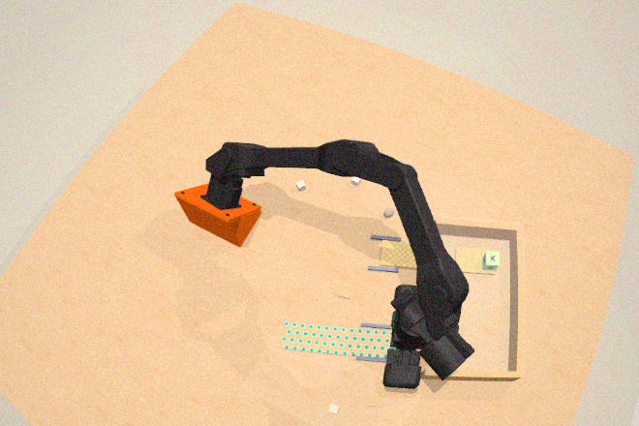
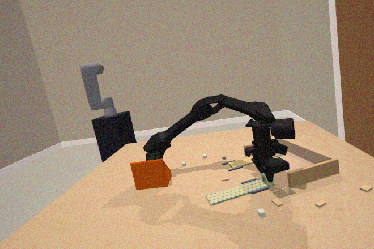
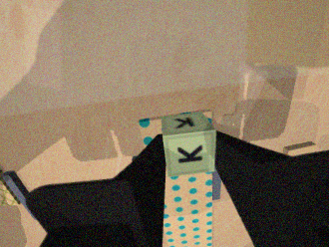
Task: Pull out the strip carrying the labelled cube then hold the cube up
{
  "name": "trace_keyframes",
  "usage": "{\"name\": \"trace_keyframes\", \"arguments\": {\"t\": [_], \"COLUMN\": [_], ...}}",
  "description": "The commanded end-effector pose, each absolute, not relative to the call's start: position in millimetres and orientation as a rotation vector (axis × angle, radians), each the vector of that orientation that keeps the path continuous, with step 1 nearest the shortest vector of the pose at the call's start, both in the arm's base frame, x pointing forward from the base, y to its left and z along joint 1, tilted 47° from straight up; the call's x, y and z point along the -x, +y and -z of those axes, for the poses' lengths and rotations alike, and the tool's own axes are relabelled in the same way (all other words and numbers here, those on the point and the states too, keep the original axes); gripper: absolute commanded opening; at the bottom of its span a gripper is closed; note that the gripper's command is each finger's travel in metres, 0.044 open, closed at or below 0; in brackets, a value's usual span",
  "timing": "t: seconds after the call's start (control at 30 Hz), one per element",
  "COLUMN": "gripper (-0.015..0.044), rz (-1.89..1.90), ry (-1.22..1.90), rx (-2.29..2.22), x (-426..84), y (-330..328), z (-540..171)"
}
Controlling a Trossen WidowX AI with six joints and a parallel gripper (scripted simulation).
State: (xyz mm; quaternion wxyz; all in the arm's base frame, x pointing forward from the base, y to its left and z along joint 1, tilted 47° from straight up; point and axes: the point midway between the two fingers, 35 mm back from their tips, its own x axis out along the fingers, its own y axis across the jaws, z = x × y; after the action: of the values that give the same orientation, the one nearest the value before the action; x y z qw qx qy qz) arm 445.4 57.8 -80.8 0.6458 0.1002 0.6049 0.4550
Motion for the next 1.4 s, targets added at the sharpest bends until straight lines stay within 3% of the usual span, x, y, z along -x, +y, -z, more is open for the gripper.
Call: {"name": "trace_keyframes", "arguments": {"t": [0.0,1.37], "gripper": [0.0006,0.0000], "rz": [-1.035,-1.034], "ry": [1.376,1.387], "rx": [-0.228,-0.234], "x": [-444.0,-331.6], "y": [56.3,14.7], "z": [79.3,36.5]}}
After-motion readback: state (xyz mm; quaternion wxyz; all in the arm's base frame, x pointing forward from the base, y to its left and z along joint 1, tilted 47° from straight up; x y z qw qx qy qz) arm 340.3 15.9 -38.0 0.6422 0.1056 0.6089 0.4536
